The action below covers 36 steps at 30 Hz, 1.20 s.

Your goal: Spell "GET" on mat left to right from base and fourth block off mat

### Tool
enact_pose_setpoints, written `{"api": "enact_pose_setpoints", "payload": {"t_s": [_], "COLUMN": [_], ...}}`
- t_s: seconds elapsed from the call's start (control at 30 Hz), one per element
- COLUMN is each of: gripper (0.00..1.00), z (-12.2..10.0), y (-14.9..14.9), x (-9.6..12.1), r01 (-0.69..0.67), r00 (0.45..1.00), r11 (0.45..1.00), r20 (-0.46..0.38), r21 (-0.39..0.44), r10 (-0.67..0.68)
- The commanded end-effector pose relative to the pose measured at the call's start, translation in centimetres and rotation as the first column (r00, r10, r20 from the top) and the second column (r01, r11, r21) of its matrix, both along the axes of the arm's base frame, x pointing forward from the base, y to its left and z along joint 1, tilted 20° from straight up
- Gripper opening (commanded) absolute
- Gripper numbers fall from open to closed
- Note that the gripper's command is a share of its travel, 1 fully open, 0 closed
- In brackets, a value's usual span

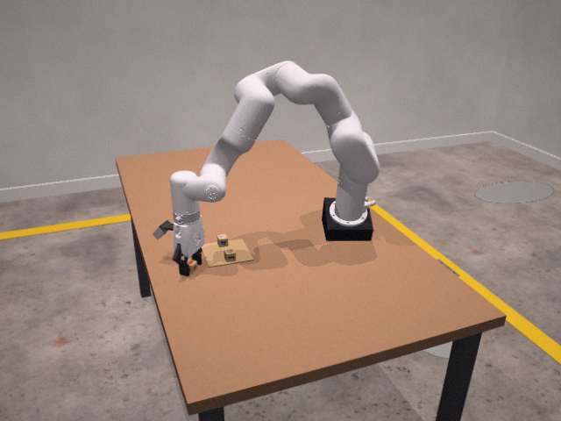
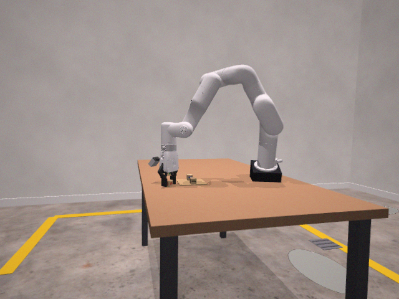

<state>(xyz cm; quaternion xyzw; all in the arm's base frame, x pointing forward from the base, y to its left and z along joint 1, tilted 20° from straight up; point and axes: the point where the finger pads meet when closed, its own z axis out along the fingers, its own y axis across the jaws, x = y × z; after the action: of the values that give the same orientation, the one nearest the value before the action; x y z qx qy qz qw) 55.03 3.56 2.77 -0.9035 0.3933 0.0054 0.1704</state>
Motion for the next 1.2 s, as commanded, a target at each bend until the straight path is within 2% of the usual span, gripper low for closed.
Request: {"api": "enact_pose_setpoints", "payload": {"t_s": [0.0,1.07,1.1,1.17], "gripper": [0.69,0.69,0.47,0.47], "z": [0.11,0.11,0.11,0.11], "y": [-0.09,-0.09,-0.09,-0.09], "x": [0.17,0.17,0.17,0.17], "r01": [0.002,0.002,0.002,0.002], "r00": [1.0,1.0,1.0,1.0], "r11": [1.0,1.0,1.0,1.0], "r20": [0.004,0.004,0.004,0.004], "r21": [-0.001,-0.001,-0.001,-0.001], "r10": [-0.002,-0.002,-0.002,-0.002]}}
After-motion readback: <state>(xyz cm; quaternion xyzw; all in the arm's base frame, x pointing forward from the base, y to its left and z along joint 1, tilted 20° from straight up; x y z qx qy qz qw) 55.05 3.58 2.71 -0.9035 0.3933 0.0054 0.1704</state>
